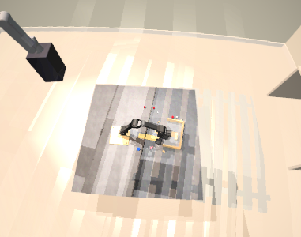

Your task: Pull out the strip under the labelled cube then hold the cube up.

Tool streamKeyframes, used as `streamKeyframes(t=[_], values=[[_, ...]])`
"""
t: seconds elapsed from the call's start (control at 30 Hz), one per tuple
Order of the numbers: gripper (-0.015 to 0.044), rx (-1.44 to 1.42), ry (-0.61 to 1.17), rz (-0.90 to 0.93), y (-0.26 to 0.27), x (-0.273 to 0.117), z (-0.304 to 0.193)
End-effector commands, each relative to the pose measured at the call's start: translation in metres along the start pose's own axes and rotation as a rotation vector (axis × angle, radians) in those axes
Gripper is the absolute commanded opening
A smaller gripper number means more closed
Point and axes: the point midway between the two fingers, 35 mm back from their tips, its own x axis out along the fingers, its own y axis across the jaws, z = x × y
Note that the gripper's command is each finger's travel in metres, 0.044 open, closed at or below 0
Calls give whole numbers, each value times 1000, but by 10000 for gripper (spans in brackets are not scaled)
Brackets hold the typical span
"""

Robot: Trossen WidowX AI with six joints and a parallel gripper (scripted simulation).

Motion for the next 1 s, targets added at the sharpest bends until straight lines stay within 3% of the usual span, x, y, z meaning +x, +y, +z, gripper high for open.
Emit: streamKeyframes(t=[0.0, 0.93, 0.97], values=[[250, -3, 10, 1, 0, 10, -1], [250, -3, 10, 1, 0, 45, -2], [224, 0, 6, -1, 0, 43, -1]])
